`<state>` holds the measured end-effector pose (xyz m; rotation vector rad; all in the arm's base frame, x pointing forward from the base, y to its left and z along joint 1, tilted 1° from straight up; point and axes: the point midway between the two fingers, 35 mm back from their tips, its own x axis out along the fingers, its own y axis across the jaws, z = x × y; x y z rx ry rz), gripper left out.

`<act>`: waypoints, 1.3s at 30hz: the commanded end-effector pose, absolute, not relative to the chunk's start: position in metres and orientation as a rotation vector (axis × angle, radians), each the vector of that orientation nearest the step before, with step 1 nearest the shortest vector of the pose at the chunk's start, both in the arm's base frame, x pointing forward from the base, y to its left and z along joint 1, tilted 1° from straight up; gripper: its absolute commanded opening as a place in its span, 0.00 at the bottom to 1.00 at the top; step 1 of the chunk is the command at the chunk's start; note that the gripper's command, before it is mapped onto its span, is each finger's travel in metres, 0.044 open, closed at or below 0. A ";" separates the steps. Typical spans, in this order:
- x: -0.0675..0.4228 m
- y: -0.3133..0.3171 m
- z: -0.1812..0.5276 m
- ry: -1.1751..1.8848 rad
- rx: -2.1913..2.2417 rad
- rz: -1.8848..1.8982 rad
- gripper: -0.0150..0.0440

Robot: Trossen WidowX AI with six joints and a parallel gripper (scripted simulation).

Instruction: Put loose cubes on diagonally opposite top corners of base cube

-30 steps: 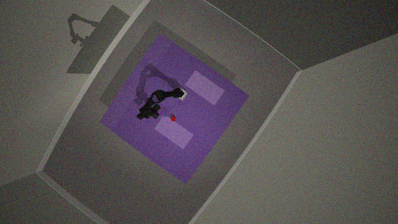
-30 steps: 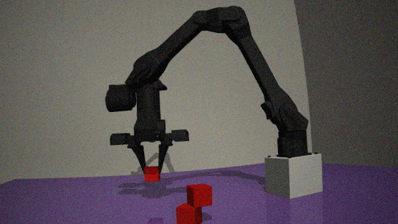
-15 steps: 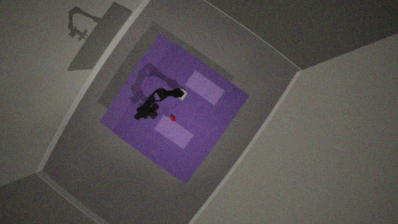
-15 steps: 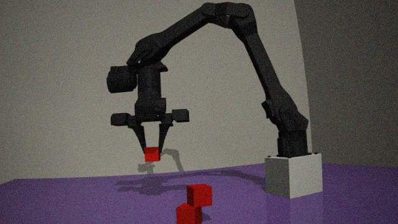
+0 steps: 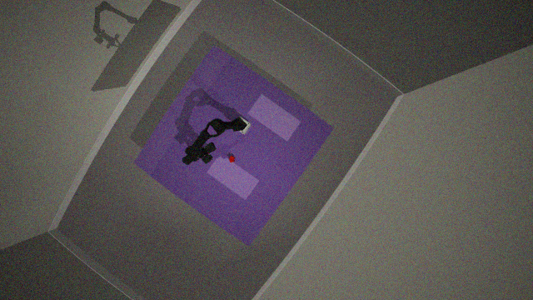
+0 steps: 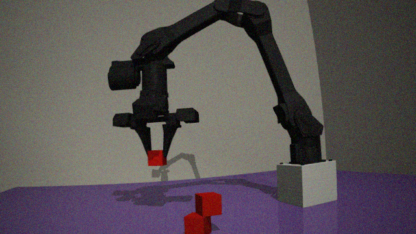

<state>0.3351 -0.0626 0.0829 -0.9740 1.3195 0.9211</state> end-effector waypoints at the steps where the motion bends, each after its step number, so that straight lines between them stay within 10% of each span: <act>1: 0.336 -0.051 0.083 1.338 -0.927 0.871 0.43; 39: 0.321 0.069 0.074 1.491 -0.382 0.369 0.43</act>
